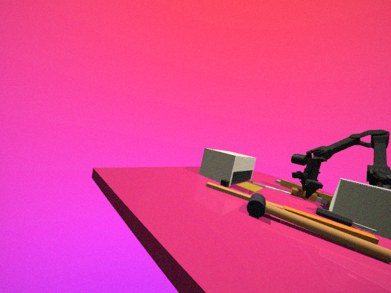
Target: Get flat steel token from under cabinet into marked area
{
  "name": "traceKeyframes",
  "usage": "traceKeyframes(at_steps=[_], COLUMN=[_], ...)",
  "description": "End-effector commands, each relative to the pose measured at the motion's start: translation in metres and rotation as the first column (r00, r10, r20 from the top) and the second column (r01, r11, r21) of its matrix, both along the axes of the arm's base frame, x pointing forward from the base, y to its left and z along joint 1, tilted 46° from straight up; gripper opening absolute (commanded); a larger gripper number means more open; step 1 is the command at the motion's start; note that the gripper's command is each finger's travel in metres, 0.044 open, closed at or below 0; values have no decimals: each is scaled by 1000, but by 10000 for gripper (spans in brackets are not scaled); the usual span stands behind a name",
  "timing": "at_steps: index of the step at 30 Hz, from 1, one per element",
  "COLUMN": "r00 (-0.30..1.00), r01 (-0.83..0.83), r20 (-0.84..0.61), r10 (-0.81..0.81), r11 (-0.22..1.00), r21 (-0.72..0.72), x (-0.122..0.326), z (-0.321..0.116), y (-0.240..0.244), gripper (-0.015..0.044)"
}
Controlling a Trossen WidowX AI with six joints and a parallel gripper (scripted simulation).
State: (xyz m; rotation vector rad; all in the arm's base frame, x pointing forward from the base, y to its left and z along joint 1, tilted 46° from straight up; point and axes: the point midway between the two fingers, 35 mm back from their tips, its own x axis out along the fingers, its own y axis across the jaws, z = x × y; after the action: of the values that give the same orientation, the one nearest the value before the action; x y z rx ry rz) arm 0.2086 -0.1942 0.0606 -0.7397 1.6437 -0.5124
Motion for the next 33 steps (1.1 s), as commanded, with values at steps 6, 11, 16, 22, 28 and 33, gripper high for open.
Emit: traceKeyframes(at_steps=[6, 11, 16, 22, 28, 33], r00=[1000, 1000, 1000, 1000, 1000, 999], r01=[1, 1, 1, 9, 19, 26], r20=[1, 1, 1, 8, 17, 23], r10=[-1, -1, -1, -9, -19, -26], r11=[1000, 1000, 1000, 1000, 1000, 1000], r21=[0, 0, 0, -1, -2, -3], x=[0, 0, 0, 4, 10, 16], z=[0, 0, 0, 0, -1, -2], y=[0, 0, 0, 0, 1, 1], gripper=[118, 85, 0, 0, 0, 0])
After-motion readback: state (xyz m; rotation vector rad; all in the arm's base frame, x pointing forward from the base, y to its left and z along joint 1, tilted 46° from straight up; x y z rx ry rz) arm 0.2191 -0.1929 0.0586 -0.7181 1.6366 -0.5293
